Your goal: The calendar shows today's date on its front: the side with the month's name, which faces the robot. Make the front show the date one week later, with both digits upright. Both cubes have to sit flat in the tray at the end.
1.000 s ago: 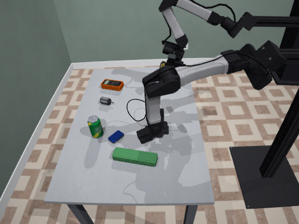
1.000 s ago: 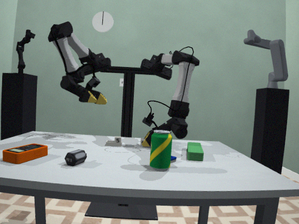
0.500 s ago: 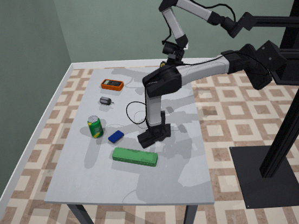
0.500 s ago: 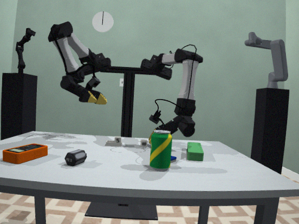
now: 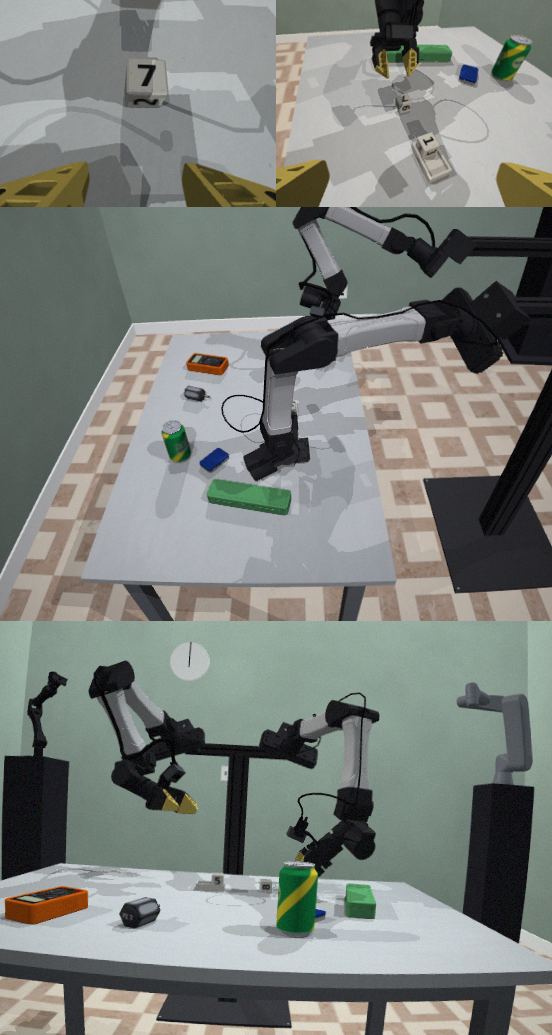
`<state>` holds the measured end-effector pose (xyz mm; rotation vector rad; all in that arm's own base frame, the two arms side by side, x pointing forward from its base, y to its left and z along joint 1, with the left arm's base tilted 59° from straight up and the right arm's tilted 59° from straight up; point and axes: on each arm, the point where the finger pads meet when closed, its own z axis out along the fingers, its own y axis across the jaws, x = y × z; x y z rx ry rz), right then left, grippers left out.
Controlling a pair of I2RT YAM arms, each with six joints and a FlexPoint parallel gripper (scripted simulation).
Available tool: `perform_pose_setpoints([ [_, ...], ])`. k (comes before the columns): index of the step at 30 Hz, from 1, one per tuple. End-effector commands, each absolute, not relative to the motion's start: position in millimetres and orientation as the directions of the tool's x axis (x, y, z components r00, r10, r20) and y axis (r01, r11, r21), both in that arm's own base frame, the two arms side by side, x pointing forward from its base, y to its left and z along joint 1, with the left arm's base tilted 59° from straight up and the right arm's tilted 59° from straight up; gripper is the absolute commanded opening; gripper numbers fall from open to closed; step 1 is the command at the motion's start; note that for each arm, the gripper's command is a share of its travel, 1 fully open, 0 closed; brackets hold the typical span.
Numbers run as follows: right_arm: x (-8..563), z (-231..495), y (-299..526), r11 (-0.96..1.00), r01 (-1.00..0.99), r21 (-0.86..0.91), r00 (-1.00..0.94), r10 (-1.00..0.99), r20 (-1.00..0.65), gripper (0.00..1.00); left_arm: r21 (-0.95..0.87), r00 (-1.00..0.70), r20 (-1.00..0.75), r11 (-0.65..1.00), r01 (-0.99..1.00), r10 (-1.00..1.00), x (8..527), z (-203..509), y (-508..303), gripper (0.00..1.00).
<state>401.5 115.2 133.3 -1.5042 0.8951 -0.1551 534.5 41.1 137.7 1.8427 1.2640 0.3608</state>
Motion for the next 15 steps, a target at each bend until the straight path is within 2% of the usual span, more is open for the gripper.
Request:
perform_pose_setpoints([
  [1, 401, 135, 116, 0.123, -0.424, -0.897, 0.686, -0.604, -0.407, 1.00, 0.795, 0.306, -0.131, -0.084, 0.600, 0.943, 555, 178, 27, 0.55],
  [6, 401, 135, 116, 0.123, -0.424, -0.897, 0.686, -0.604, -0.407, 1.00, 0.809, 0.107, -0.065, -0.011, 0.587, 0.992, 574, 192, 5, 0.55],
  [8, 401, 135, 116, 0.123, -0.424, -0.897, 0.686, -0.604, -0.407, 1.00, 0.809, 0.107, -0.065, -0.011, 0.587, 0.992, 574, 192, 5, 0.55],
  [10, 401, 135, 116, 0.123, -0.424, -0.897, 0.686, -0.604, -0.407, 1.00, 0.816, 0.016, -0.037, 0.021, 0.578, 0.999, 579, 191, -8, 0.55],
  [15, 401, 135, 116, 0.123, -0.424, -0.897, 0.686, -0.604, -0.407, 1.00, 0.807, -0.155, 0.046, 0.054, 0.589, 0.987, 583, 162, -30, 0.55],
])
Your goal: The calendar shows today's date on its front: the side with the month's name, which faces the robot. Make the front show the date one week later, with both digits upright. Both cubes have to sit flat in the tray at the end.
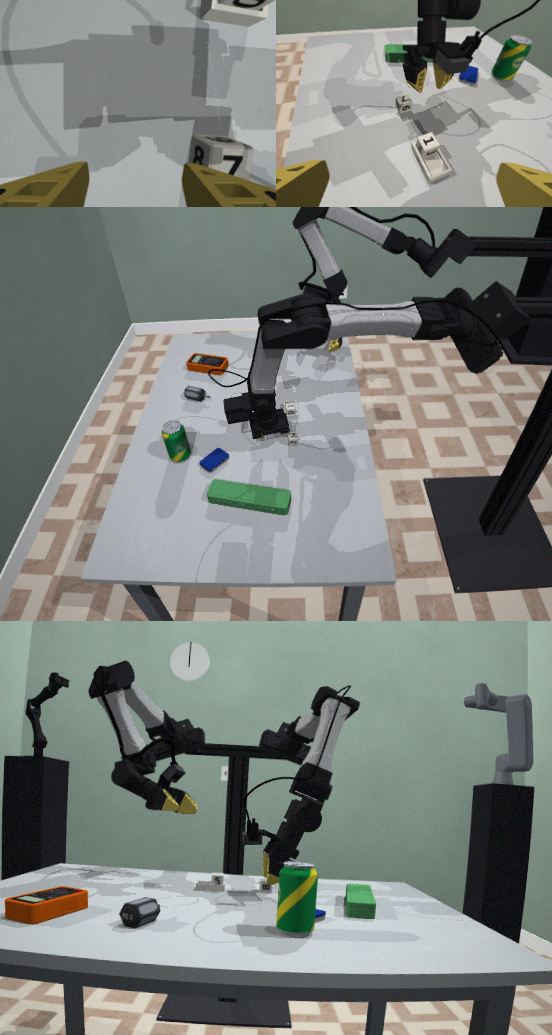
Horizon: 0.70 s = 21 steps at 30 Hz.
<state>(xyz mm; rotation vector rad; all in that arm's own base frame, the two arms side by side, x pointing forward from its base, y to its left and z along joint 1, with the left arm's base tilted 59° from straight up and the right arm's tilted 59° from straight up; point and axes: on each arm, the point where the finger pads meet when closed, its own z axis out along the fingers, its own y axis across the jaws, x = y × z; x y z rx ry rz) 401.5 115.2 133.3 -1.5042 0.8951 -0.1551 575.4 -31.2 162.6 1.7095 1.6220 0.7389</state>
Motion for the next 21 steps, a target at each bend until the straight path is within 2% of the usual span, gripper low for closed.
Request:
perform_pose_setpoints([
  [1, 401, 135, 116, 0.123, -0.424, -0.897, 0.686, -0.604, -0.407, 1.00, 0.811, -0.186, 0.061, 0.060, 0.582, 0.981, 582, 161, -33, 0.55],
  [8, 401, 135, 116, 0.123, -0.424, -0.897, 0.686, -0.604, -0.407, 1.00, 0.853, -0.390, 0.149, 0.081, 0.515, 0.909, 572, 157, -47, 0.55],
  [10, 401, 135, 116, 0.123, -0.424, -0.897, 0.686, -0.604, -0.407, 1.00, 0.853, -0.390, 0.149, 0.081, 0.515, 0.909, 572, 157, -47, 0.55],
  [15, 401, 135, 116, 0.123, -0.424, -0.897, 0.686, -0.604, -0.407, 1.00, 0.887, -0.555, 0.254, 0.039, 0.461, 0.792, 555, 150, -49, 0.55],
  [21, 401, 135, 116, 0.123, -0.424, -0.897, 0.686, -0.604, -0.407, 1.00, 0.832, -0.573, 0.441, -0.076, 0.549, 0.690, 539, 115, -49, 0.55],
])
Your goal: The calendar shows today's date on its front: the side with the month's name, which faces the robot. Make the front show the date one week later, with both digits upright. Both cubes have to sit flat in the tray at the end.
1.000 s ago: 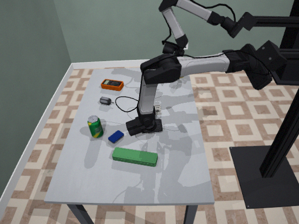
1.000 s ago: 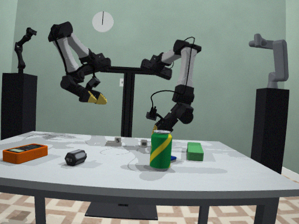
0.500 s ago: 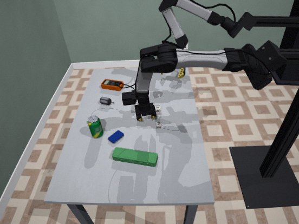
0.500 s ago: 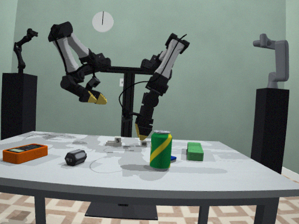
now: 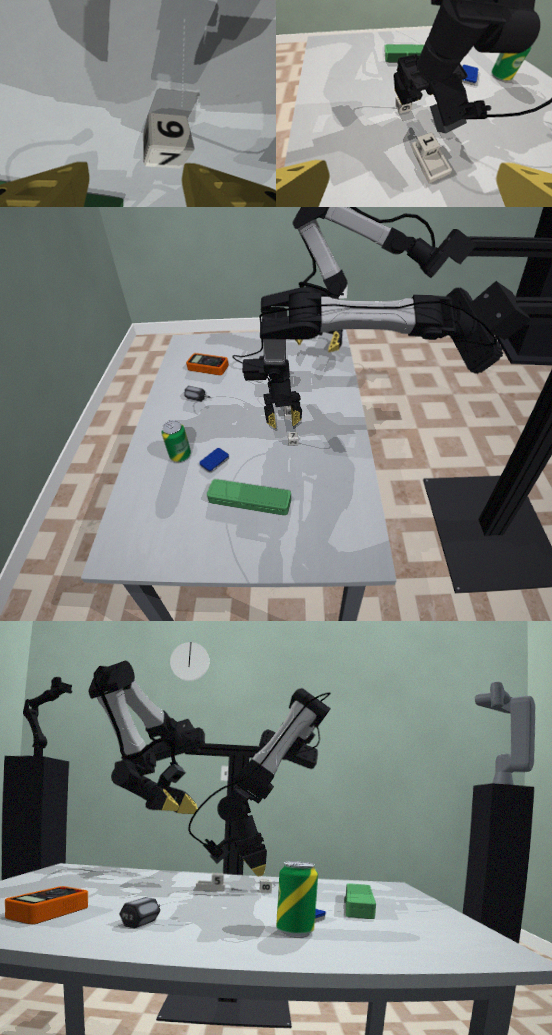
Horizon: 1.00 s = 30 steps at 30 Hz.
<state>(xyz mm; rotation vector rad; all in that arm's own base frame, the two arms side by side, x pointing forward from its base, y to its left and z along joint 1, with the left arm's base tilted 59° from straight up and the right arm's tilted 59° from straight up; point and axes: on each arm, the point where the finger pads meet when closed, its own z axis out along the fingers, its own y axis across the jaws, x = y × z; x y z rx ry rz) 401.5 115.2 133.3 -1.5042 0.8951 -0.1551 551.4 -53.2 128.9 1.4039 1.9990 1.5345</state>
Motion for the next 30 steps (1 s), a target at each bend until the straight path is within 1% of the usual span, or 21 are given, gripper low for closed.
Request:
perform_pose_setpoints([
  [1, 401, 135, 116, 0.123, -0.424, -0.897, 0.686, -0.604, -0.407, 1.00, 0.831, -0.575, 0.448, -0.082, 0.550, 0.684, 539, 112, -49, 0.55],
  [8, 401, 135, 116, 0.123, -0.424, -0.897, 0.686, -0.604, -0.407, 1.00, 0.829, -0.570, 0.448, -0.082, 0.553, 0.689, 541, 108, -50, 0.55],
  [13, 401, 135, 116, 0.123, -0.424, -0.897, 0.686, -0.604, -0.407, 1.00, 0.828, -0.575, 0.451, -0.079, 0.556, 0.682, 557, 99, -27, 0.55],
  [16, 401, 135, 116, 0.123, -0.424, -0.897, 0.686, -0.604, -0.407, 1.00, 0.827, -0.572, 0.449, -0.078, 0.556, 0.686, 565, 94, -16, 0.50],
  [17, 401, 135, 116, 0.123, -0.424, -0.897, 0.686, -0.604, -0.407, 1.00, 0.826, -0.571, 0.451, -0.078, 0.558, 0.686, 567, 92, -12, 0.50],
  [30, 401, 135, 116, 0.123, -0.424, -0.897, 0.686, -0.604, -0.407, 1.00, 0.833, -0.579, 0.445, -0.079, 0.547, 0.683, 561, 101, -5, 0.49],
])
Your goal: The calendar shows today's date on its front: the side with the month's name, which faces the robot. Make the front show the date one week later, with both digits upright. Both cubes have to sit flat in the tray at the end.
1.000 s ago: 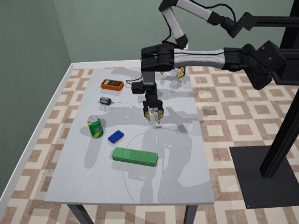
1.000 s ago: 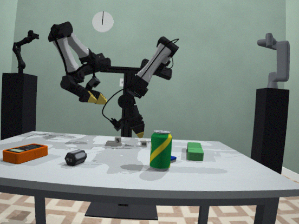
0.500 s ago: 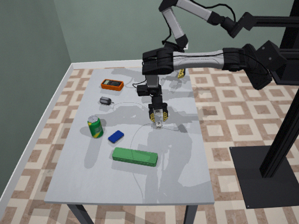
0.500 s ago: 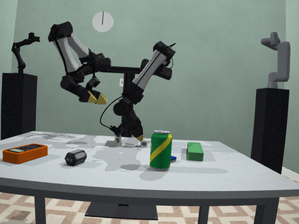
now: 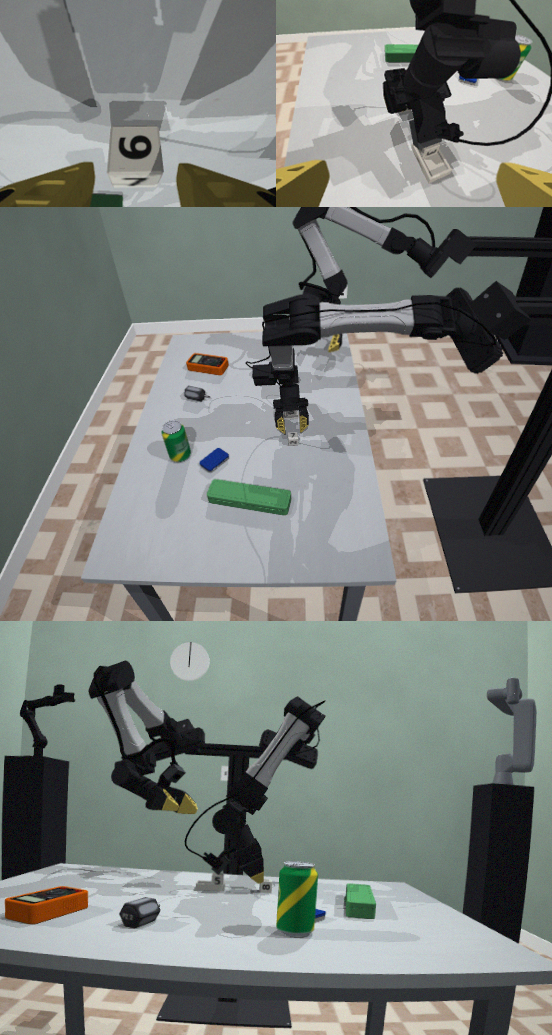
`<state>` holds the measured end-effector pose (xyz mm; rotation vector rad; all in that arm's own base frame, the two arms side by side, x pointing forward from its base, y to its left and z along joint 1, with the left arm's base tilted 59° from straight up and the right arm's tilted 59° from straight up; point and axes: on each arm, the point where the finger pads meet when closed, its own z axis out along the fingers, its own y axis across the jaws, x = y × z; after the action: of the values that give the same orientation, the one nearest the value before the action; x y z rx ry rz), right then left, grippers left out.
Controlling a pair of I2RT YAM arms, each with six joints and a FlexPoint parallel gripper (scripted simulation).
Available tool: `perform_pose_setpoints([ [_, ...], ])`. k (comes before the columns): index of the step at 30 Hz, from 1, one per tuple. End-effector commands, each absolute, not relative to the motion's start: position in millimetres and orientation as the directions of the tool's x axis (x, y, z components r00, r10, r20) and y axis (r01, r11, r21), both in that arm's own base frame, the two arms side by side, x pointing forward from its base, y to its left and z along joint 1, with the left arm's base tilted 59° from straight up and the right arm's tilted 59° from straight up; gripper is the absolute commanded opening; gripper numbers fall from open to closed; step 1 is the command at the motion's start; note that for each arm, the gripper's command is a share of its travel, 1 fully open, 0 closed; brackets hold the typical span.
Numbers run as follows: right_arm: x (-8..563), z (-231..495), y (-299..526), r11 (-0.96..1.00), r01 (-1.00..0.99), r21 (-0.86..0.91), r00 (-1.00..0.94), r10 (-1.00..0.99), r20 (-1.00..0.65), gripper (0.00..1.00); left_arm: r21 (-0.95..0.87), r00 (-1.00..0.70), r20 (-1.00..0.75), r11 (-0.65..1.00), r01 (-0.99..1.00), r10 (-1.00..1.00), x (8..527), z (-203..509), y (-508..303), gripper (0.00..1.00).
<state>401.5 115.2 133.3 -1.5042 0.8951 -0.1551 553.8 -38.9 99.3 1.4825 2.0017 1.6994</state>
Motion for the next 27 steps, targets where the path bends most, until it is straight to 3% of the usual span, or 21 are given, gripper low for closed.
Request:
perform_pose_setpoints([
  [1, 401.2, 134.8, 115.9, 0.123, -0.424, -0.897, 0.686, -0.604, -0.407, 1.00, 0.833, -0.579, 0.445, -0.079, 0.547, 0.683, 560.3, 101.3, -4.1, 0.48],
  [24, 401.2, 134.8, 115.9, 0.123, -0.424, -0.897, 0.686, -0.604, -0.407, 1.00, 0.835, -0.581, 0.444, -0.078, 0.545, 0.682, 558.0, 102.4, -1.7, 0.48],
  [25, 401.2, 134.8, 115.9, 0.123, -0.424, -0.897, 0.686, -0.604, -0.407, 1.00, 0.832, -0.579, 0.445, -0.076, 0.549, 0.684, 557.3, 101.3, -2.2, 0.55],
  [27, 401.2, 134.8, 115.9, 0.123, -0.424, -0.897, 0.686, -0.604, -0.407, 1.00, 0.832, -0.579, 0.445, -0.076, 0.549, 0.684, 557.3, 101.3, -2.2, 0.55],
])
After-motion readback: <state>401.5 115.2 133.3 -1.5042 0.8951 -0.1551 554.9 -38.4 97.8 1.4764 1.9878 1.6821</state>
